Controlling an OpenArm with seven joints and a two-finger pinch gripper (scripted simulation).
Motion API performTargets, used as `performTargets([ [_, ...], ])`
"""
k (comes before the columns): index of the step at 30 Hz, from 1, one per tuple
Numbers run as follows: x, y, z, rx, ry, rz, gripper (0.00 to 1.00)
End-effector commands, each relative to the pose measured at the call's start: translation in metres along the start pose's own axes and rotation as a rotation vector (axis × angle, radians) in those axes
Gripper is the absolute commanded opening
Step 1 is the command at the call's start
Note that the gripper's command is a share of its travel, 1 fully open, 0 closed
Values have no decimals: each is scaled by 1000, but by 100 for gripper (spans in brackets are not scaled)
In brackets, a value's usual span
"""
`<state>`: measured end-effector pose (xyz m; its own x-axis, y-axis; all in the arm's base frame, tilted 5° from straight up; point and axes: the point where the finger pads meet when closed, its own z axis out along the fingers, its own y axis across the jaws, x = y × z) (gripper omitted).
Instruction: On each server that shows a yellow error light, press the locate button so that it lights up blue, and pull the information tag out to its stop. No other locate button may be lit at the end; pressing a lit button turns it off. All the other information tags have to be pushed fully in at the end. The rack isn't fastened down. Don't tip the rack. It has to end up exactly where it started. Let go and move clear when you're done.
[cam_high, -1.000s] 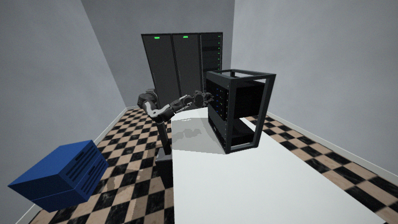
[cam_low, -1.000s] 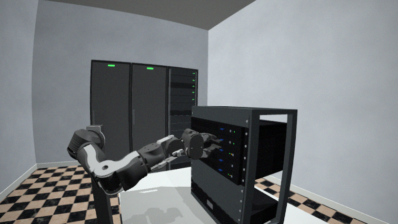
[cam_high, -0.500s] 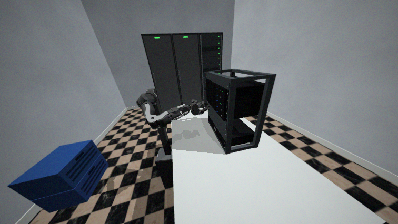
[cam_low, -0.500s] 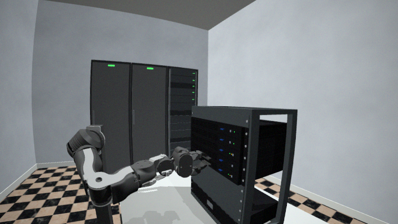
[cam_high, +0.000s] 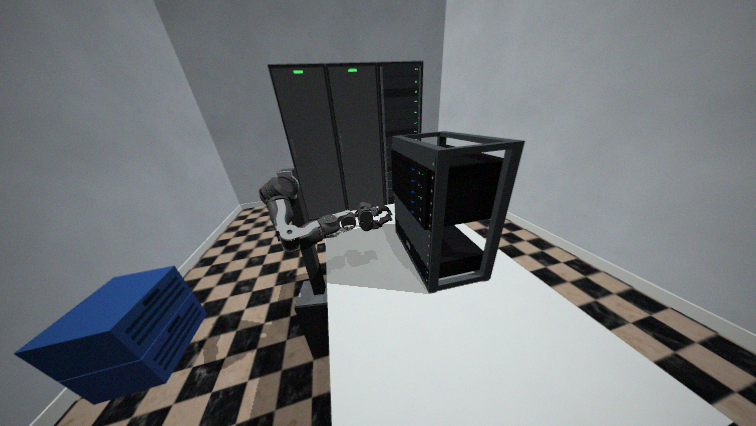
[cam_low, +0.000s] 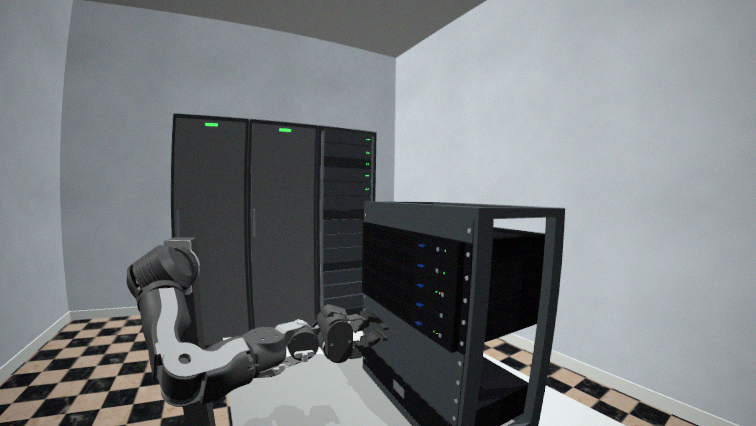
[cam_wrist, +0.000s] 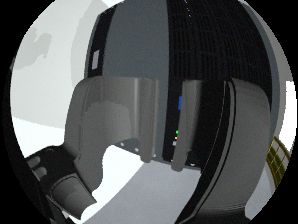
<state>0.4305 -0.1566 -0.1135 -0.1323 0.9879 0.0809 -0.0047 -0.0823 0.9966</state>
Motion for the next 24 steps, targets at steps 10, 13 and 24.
performTargets([
  [10,3,-7,-3,-9,-1,0,10],
  [13,3,-7,-3,-9,-1,0,10],
  [24,3,-7,-3,-9,-1,0,10],
])
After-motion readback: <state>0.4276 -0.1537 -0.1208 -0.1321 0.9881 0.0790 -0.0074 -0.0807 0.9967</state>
